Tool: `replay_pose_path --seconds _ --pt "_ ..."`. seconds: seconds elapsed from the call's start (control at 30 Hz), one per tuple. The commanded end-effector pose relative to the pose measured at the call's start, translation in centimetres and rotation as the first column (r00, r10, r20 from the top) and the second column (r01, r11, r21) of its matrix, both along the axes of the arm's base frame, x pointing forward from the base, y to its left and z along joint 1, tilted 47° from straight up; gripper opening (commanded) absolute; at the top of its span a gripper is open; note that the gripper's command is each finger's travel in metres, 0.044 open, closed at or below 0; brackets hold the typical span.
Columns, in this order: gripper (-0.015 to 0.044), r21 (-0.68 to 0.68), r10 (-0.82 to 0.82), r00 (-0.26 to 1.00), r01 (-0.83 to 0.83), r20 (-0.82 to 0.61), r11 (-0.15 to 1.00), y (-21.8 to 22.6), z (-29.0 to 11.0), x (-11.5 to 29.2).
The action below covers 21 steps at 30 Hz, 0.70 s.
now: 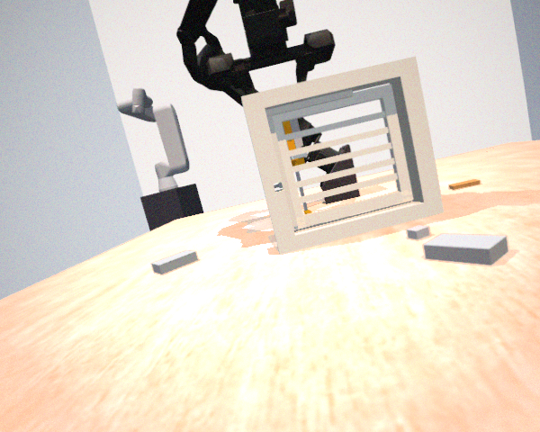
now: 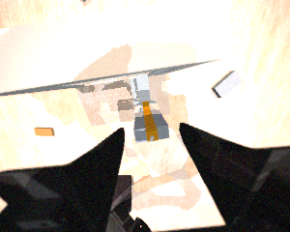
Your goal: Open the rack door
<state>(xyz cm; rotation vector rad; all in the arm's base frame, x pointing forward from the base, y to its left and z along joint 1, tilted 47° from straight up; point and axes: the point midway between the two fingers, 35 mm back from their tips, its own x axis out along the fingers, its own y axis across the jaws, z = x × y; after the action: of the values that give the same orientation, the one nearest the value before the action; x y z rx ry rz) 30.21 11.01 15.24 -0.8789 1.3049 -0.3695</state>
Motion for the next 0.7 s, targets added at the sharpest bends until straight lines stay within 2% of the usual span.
replay_pose_path --seconds 0.0,0.67 --pt "0.0285 -0.007 -0.007 1.000 0.007 -0.029 1.000 -0.6 -0.6 0.1" --pt "0.0285 -0.031 -0.029 0.992 0.025 -0.119 0.999 -2.7 -2.6 0.7"
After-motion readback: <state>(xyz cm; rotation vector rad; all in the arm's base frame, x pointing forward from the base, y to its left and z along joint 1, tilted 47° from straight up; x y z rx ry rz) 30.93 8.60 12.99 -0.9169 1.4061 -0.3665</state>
